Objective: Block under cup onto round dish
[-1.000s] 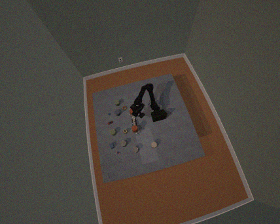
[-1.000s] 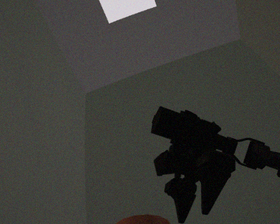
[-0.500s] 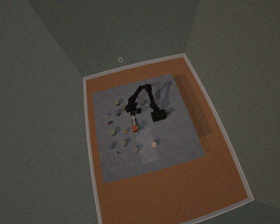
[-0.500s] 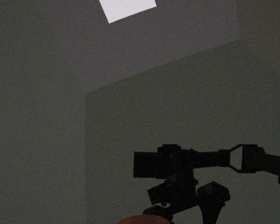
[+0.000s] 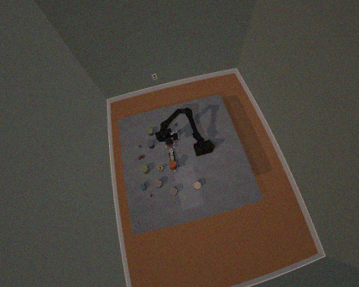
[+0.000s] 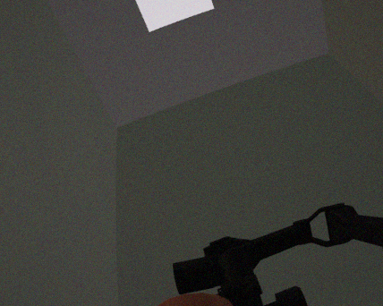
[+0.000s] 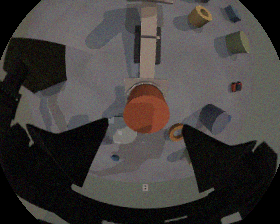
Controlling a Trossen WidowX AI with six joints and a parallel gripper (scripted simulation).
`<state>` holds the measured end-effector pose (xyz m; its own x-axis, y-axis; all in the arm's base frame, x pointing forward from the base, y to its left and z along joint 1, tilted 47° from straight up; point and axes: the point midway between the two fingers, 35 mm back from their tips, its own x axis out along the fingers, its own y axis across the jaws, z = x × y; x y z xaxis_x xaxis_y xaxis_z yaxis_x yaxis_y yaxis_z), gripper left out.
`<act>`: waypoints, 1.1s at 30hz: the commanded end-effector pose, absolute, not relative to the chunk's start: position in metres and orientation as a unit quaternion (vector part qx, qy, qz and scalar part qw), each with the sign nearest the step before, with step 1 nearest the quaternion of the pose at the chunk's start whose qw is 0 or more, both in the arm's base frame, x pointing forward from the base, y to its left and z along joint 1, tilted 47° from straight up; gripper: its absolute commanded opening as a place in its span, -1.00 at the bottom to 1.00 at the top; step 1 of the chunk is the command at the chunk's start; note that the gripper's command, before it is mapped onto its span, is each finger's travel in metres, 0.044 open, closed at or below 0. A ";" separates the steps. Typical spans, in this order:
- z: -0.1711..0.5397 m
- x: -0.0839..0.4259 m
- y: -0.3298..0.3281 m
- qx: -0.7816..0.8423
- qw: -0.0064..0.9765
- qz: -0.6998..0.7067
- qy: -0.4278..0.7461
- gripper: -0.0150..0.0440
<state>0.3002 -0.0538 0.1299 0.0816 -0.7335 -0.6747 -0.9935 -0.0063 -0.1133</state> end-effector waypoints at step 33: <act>0.096 0.308 -0.092 -0.676 0.282 0.239 0.637 1.00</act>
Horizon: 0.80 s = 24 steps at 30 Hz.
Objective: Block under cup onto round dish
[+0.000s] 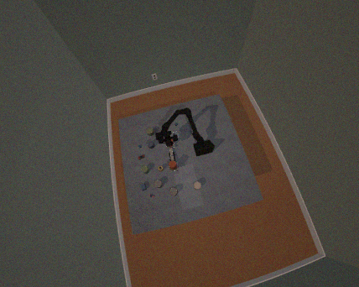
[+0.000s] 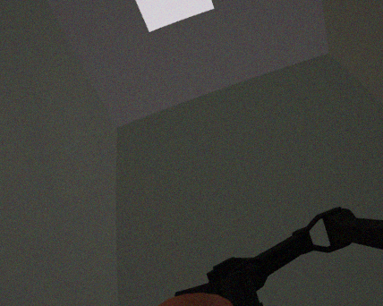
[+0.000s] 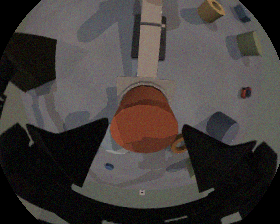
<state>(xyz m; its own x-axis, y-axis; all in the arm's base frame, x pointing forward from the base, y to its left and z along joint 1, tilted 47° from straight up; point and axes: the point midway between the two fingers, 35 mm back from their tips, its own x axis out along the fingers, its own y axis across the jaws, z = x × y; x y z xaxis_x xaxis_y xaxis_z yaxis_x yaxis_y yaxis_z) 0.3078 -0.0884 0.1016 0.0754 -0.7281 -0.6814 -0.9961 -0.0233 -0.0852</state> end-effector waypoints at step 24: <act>0.079 0.308 -0.112 -0.677 0.281 0.237 0.638 0.60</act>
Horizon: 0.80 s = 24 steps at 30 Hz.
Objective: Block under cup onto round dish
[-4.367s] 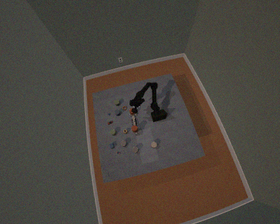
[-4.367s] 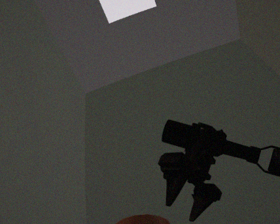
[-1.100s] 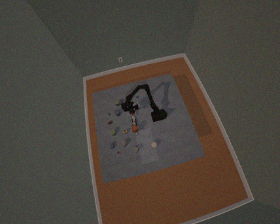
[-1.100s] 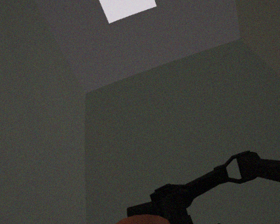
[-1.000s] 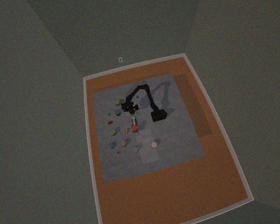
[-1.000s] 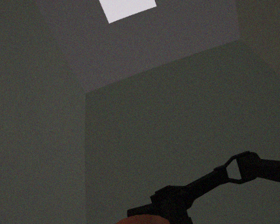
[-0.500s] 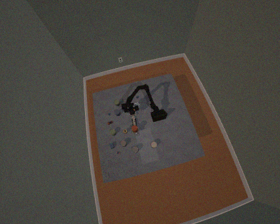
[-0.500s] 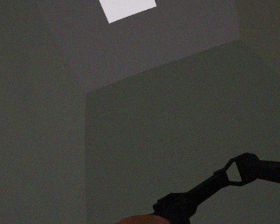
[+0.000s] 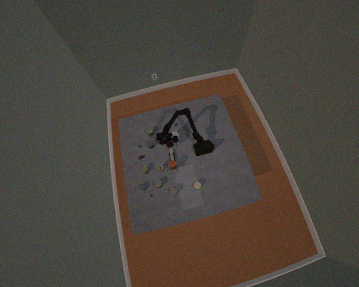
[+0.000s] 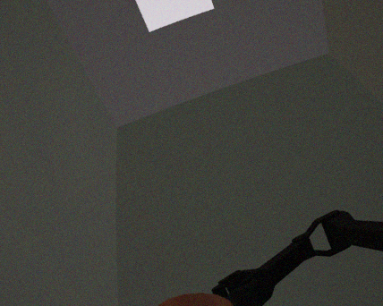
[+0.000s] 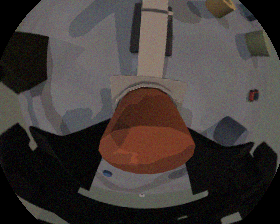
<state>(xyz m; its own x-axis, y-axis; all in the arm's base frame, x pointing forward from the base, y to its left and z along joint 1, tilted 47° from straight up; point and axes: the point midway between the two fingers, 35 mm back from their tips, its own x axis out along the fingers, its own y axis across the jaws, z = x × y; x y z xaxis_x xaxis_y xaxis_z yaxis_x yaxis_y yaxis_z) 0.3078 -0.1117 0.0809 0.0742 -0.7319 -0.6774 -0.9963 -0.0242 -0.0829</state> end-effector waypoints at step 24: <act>0.091 0.311 -0.097 -0.676 0.283 0.240 0.636 -0.49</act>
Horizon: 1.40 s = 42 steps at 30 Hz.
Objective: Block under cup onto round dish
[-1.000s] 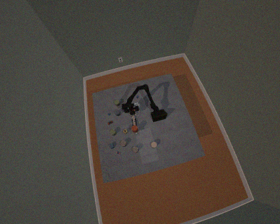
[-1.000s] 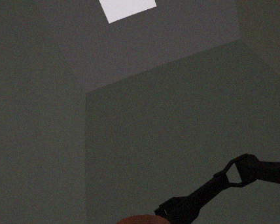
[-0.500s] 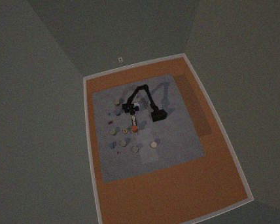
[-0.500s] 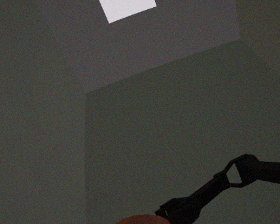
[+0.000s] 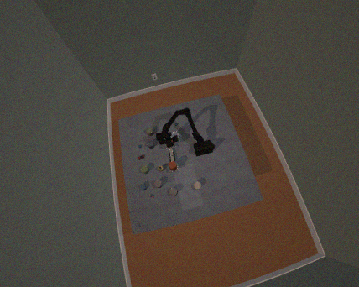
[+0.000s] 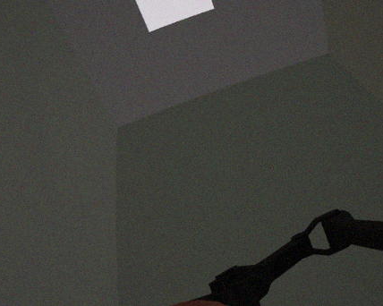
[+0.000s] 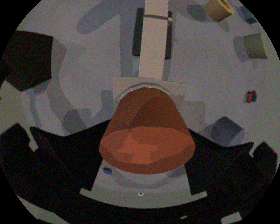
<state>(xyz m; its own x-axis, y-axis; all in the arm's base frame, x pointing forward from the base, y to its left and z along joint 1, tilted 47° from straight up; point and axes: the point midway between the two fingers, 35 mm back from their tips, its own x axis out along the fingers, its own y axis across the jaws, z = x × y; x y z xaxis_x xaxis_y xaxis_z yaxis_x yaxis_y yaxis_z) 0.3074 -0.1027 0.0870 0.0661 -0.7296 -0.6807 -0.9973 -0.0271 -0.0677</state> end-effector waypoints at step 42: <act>0.125 0.311 -0.056 -0.675 0.286 0.244 0.635 -0.49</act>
<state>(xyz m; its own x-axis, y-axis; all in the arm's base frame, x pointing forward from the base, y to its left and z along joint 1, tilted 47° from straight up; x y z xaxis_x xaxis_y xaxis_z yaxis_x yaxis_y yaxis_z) 0.3071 -0.0613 0.1178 0.0595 -0.7152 -0.6964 -0.9980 -0.0272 -0.0574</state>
